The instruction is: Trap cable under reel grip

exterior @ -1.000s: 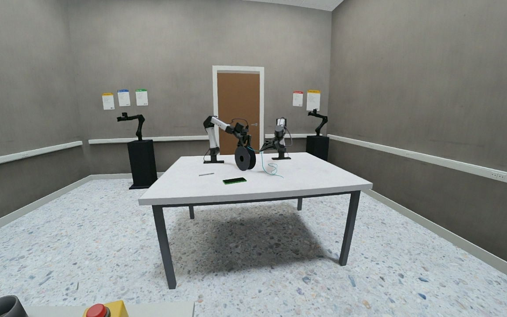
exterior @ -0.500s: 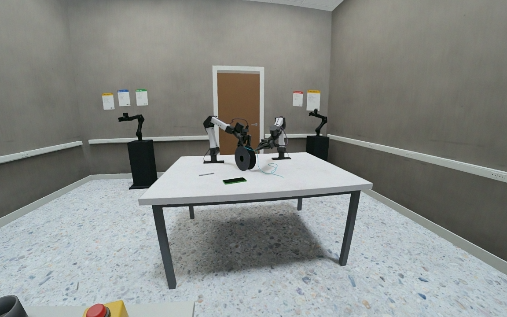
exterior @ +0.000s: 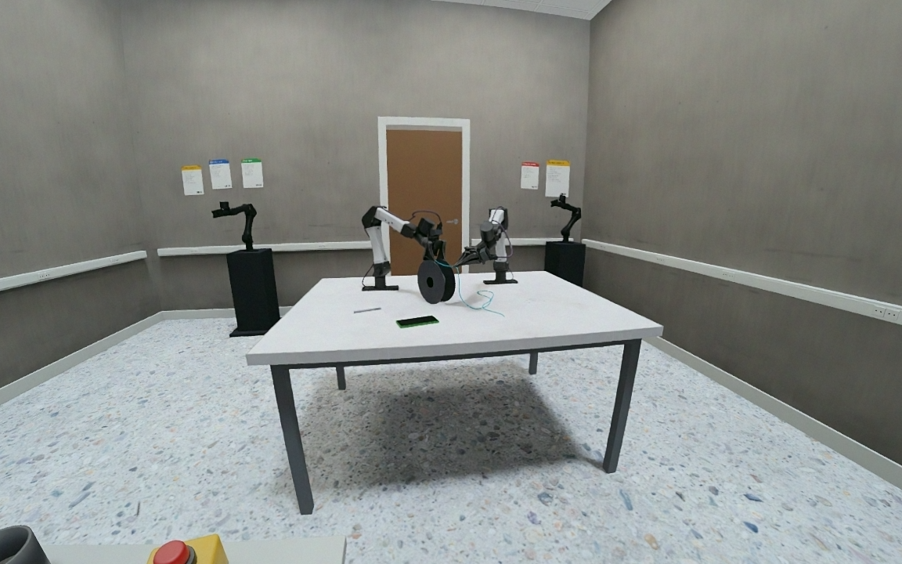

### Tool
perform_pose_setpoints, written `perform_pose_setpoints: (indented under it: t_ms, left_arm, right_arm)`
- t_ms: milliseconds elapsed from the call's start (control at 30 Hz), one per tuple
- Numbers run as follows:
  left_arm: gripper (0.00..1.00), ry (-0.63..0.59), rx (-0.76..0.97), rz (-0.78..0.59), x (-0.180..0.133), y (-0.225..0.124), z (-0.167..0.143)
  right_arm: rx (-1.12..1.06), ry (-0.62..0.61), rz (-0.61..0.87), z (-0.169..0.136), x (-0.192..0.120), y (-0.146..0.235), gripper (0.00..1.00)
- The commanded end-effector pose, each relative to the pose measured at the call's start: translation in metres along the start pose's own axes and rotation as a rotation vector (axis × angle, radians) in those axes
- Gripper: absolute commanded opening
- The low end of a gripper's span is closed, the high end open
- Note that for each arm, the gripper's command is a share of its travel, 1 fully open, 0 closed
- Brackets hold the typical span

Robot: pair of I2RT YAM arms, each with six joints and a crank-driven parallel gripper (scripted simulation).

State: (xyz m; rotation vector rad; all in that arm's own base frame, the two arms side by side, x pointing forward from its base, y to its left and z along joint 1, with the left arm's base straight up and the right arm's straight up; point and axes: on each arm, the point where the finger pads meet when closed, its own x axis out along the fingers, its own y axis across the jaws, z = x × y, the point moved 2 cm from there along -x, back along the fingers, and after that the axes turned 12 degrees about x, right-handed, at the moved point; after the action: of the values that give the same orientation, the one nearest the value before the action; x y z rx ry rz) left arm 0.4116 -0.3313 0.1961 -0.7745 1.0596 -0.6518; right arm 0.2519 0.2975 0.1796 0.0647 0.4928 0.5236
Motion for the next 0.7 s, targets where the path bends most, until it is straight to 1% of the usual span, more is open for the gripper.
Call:
perform_pose_setpoints:
  t_ms: [0, 67, 133, 200, 333, 433, 467, 500, 533, 567, 633, 667]
  left_arm:
    - [0.0, -0.054, 0.045, -0.047, -0.017, -0.024, 0.011]
    - [0.0, -0.054, 0.045, -0.047, -0.017, -0.024, 0.011]
    - [0.0, -0.055, 0.047, -0.048, -0.017, -0.025, 0.011]
    - [0.0, -0.055, 0.047, -0.048, -0.017, -0.025, 0.011]
    - [0.0, -0.055, 0.047, -0.048, -0.017, -0.025, 0.011]
    - [0.0, -0.055, 0.047, -0.048, -0.017, -0.025, 0.011]
    - [0.12, -0.055, 0.047, -0.048, -0.017, -0.025, 0.011]
    - [0.24, -0.045, 0.041, -0.041, -0.02, -0.021, 0.008]
    - [0.26, -0.035, 0.035, -0.033, -0.024, -0.017, 0.005]
    - [0.26, -0.027, 0.031, -0.031, -0.03, -0.016, 0.003]
    - [0.26, -0.027, 0.031, -0.031, -0.03, -0.016, 0.003]
    - [0.26, -0.022, 0.028, -0.027, -0.038, -0.015, 0.001]
  right_arm:
    - [0.002, -0.024, 0.015, 0.014, 0.001, 0.006, 0.48]
    - [0.002, -0.024, 0.015, 0.014, 0.001, 0.006, 0.48]
    - [0.006, -0.033, 0.019, 0.017, -0.002, 0.006, 0.3]
    - [0.0, -0.019, 0.013, 0.01, -0.001, 0.004, 0.13]
    - [0.001, -0.021, 0.011, 0.01, -0.002, 0.003, 0.01]
    - [0.0, -0.021, 0.008, 0.011, -0.003, 0.002, 0.0]
    - [-0.002, -0.015, 0.005, 0.009, -0.004, 0.001, 0.0]
    - [0.002, -0.026, 0.008, 0.015, -0.005, 0.003, 0.0]
    - [0.005, -0.034, 0.012, 0.021, -0.007, 0.005, 0.0]
    - [0.006, -0.036, 0.012, 0.026, -0.01, 0.006, 0.0]
    - [0.006, -0.036, 0.012, 0.026, -0.01, 0.006, 0.0]
    - [0.005, -0.036, 0.012, 0.03, -0.012, 0.006, 0.0]
